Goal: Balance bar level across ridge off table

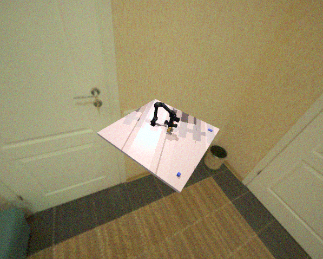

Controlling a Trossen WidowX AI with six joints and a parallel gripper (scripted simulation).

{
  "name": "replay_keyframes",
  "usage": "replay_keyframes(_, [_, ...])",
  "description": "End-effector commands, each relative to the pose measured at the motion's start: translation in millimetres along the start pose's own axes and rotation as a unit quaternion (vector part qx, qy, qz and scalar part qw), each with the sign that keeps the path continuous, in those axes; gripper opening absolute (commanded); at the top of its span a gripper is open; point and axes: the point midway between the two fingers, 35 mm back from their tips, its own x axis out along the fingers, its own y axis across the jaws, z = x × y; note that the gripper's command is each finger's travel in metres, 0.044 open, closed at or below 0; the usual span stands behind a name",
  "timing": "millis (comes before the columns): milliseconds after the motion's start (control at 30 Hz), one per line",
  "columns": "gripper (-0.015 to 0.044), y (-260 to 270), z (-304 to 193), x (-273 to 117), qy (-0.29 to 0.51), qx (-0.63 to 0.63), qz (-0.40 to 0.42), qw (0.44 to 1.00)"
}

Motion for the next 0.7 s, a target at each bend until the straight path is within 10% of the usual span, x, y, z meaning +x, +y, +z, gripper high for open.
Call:
replay_keyframes(0, [0.017,-0.1,0.0,0.1,0.0,0.0,0.0,1.0])
replay_keyframes(667, [0.0185,-0.1,0.0,0.1,0.0,0.0,0.0,1.0])
